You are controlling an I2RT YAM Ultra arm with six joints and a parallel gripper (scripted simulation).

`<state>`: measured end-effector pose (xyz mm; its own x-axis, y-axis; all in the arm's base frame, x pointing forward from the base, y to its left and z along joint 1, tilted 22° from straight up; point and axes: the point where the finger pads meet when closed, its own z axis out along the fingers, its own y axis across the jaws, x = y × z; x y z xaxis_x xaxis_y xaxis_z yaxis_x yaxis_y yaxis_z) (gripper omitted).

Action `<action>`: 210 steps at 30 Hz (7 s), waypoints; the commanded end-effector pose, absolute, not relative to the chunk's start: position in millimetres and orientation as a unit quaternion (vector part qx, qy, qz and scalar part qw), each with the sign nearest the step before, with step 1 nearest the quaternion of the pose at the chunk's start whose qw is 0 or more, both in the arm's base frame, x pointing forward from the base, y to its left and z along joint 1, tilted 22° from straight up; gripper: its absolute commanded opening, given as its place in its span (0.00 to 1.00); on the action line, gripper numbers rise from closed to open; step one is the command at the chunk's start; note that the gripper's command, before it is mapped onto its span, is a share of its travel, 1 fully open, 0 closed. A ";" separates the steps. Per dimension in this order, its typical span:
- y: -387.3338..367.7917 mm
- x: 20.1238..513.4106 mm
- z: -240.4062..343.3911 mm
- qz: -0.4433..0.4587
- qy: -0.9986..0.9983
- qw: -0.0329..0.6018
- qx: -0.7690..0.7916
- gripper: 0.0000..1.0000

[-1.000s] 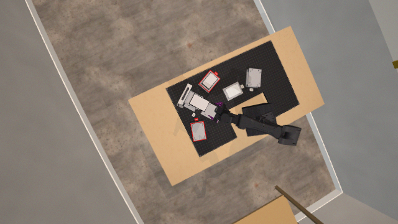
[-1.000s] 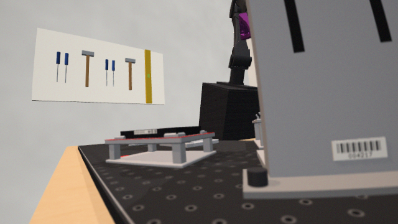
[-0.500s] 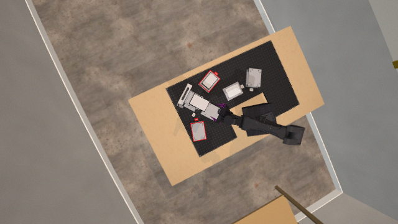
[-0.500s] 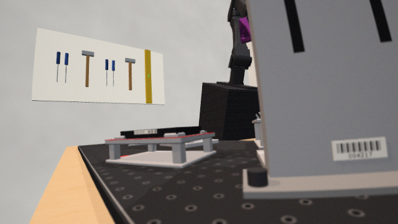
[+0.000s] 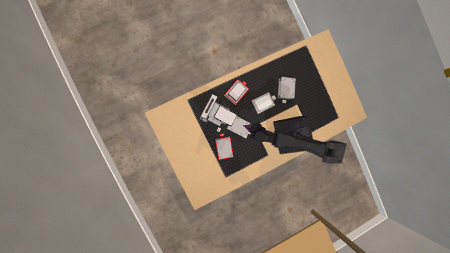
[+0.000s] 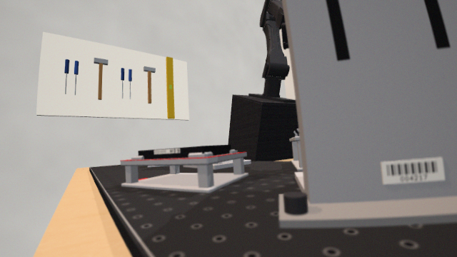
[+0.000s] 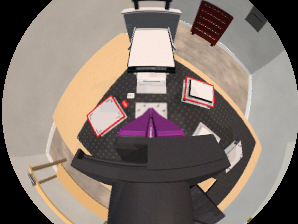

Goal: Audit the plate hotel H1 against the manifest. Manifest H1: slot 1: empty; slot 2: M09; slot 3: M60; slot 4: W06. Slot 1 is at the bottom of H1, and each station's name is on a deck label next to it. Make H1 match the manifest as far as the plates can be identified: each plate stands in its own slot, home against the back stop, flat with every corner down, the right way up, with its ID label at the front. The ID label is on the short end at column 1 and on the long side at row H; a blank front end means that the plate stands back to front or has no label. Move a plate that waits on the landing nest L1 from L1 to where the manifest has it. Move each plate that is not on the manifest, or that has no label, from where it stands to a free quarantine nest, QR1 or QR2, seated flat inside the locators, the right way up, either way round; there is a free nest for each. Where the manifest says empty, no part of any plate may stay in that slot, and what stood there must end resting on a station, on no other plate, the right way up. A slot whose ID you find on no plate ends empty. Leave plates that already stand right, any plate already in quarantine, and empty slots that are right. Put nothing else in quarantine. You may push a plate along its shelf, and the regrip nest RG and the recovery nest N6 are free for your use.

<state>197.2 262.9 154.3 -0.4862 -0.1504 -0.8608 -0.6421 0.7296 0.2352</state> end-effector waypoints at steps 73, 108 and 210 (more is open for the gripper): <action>280.5 222.3 167.3 0.277 0.814 0.450 -0.239 0.00; 292.3 238.2 173.5 0.277 0.814 0.451 -0.239 0.00; 325.1 282.4 191.1 0.277 0.814 0.451 -0.239 0.00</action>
<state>275.8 321.4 182.7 -0.4970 -0.1641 -0.8521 -0.6397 0.7328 0.2319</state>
